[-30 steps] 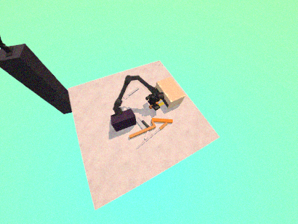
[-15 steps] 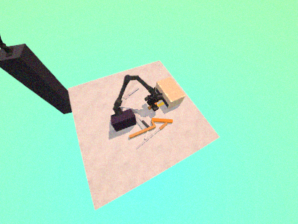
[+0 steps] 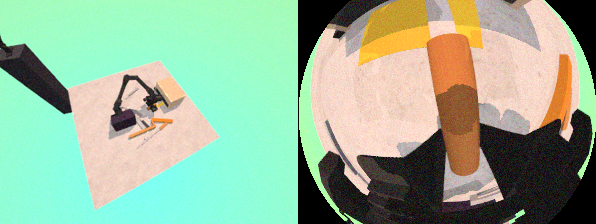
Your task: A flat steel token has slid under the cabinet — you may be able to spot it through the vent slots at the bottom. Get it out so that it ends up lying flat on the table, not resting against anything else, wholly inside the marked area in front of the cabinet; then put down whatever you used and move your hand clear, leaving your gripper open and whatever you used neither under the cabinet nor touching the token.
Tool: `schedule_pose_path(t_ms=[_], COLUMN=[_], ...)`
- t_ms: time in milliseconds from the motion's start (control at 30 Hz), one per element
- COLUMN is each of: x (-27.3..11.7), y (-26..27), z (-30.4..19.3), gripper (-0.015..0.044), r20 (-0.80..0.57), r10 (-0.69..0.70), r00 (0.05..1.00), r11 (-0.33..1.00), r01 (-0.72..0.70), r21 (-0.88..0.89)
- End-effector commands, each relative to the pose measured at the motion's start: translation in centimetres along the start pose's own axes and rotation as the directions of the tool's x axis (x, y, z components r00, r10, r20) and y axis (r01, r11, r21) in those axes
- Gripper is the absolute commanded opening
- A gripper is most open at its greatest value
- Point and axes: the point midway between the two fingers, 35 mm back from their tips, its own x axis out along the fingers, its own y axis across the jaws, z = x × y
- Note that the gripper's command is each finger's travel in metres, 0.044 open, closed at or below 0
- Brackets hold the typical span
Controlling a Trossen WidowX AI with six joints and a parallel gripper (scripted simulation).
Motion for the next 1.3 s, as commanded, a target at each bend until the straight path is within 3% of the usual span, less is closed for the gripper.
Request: schedule_pose_path(t_ms=[0,1267], x=[0.1,0.1], y=[0.0,-0.2], z=[-0.7,-5.2], gripper=[0.0,0.0], r20=[-0.002,-0.004], r10=[0.001,0.0], r00=[1.0,1.0], r11=[1.0,1.0], r01=[-0.001,0.0], r21=[-0.002,-0.001])
